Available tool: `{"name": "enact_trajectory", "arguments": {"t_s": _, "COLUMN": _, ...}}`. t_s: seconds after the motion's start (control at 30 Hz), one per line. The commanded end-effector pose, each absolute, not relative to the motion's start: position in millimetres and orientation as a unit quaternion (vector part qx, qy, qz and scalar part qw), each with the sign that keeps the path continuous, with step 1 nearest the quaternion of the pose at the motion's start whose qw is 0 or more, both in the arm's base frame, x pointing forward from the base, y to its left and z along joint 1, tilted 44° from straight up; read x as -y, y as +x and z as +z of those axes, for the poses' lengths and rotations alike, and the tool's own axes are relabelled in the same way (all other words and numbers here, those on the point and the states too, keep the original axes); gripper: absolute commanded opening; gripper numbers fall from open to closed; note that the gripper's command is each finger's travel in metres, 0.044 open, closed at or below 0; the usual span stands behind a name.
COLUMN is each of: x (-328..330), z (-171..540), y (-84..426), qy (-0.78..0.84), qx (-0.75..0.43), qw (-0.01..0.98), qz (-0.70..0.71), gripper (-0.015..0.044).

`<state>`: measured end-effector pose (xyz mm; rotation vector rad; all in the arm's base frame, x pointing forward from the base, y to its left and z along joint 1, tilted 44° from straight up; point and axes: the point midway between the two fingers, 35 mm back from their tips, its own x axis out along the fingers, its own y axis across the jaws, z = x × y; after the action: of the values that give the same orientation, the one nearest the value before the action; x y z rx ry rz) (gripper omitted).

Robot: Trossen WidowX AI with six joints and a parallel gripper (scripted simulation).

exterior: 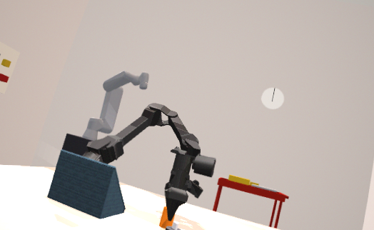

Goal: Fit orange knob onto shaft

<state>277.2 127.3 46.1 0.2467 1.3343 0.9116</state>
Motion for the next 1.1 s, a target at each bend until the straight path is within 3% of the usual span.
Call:
{"name": "enact_trajectory", "arguments": {"t_s": 0.0, "x": -132, "z": 41, "y": 275, "qy": 0.114, "qx": -0.597, "qw": 0.682, "qz": 0.406, "gripper": 0.044}}
{"name": "enact_trajectory", "arguments": {"t_s": 0.43, "x": -145, "z": 29, "y": 272, "qy": 0.115, "qx": -0.597, "qw": 0.682, "qz": 0.408, "gripper": 0.044}}
{"name": "enact_trajectory", "arguments": {"t_s": 0.77, "x": -145, "z": 29, "y": 272, "qy": 0.115, "qx": -0.597, "qw": 0.682, "qz": 0.408, "gripper": 0.0177}}
{"name": "enact_trajectory", "arguments": {"t_s": 0.93, "x": -145, "z": 29, "y": 272, "qy": 0.115, "qx": -0.597, "qw": 0.682, "qz": 0.408, "gripper": 0.0144}}
{"name": "enact_trajectory", "arguments": {"t_s": 1.07, "x": -141, "z": 32, "y": 274, "qy": 0.114, "qx": -0.597, "qw": 0.682, "qz": 0.407, "gripper": 0.0039}}
